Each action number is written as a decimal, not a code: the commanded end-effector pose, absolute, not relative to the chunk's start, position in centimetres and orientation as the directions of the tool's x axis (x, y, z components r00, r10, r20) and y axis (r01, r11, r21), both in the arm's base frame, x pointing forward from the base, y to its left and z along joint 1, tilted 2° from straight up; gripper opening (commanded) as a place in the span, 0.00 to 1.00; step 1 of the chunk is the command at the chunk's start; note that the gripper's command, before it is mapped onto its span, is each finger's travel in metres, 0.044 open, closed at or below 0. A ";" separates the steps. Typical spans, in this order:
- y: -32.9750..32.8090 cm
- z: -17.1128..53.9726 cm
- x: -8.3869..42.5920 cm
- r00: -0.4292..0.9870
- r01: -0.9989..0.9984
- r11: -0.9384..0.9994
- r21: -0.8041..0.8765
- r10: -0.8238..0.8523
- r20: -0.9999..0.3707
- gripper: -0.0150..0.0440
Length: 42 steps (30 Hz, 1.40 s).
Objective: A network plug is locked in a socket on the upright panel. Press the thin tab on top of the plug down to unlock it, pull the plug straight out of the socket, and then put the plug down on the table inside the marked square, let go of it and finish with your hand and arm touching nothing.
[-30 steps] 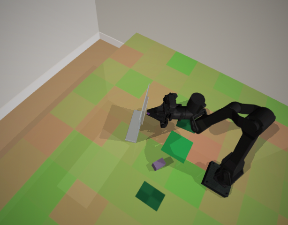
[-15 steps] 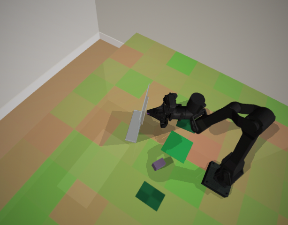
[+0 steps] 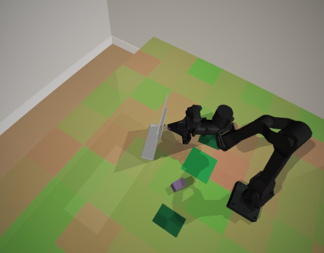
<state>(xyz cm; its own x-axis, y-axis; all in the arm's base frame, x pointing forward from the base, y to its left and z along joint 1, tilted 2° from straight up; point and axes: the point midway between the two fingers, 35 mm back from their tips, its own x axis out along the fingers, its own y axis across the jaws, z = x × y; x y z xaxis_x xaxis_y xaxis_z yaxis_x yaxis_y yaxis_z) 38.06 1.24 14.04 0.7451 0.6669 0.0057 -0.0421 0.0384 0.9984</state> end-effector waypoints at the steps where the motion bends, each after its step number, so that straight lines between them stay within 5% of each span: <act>1: 1.0 14.0 37.7 0.746 -0.040 0.037 0.999 0.666 0.005 0.25; 42: -0.7 13.9 35.0 0.746 -0.037 0.038 0.999 0.666 0.002 0.25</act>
